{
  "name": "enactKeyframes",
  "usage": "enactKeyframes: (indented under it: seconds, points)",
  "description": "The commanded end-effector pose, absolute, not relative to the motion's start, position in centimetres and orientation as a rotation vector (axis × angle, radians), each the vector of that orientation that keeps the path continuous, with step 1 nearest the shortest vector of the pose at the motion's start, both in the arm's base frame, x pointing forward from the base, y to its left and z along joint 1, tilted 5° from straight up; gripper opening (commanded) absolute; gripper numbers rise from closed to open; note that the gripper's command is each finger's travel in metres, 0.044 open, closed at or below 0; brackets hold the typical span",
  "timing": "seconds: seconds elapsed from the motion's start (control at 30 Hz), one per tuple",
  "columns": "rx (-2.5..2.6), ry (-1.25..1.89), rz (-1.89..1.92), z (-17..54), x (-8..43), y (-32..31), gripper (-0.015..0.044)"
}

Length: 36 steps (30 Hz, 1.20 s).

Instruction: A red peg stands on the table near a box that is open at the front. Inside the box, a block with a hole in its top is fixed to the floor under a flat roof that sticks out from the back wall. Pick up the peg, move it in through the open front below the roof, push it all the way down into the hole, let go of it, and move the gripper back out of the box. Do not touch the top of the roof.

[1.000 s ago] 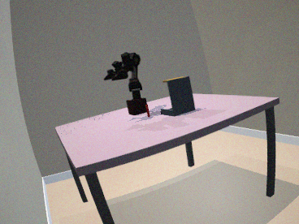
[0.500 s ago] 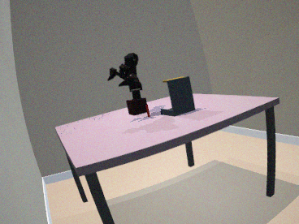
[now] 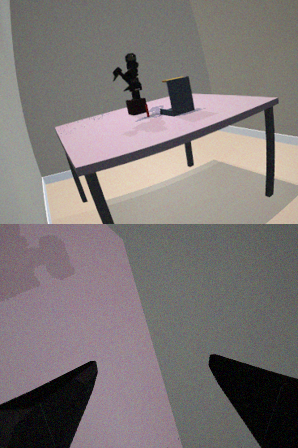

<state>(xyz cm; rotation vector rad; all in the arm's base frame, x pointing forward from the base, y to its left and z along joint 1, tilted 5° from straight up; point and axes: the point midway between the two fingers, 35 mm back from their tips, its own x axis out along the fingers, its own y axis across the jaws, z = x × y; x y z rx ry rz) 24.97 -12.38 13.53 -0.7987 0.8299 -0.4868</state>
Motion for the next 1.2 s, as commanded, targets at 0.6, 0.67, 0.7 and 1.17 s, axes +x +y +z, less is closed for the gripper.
enactKeyframes:
  seconds: [0.6,0.67,0.7,1.17]
  points:
    - [-1.483,0.908,0.045,9.7,26.1,-7.5,0.044]
    - [-1.543,0.904,0.093,9.4,26.1,-7.0,0.044]
    - [-1.574,0.902,0.117,9.2,26.1,-6.8,0.044]
    - [-1.997,0.814,0.457,7.0,26.0,-3.8,0.044]
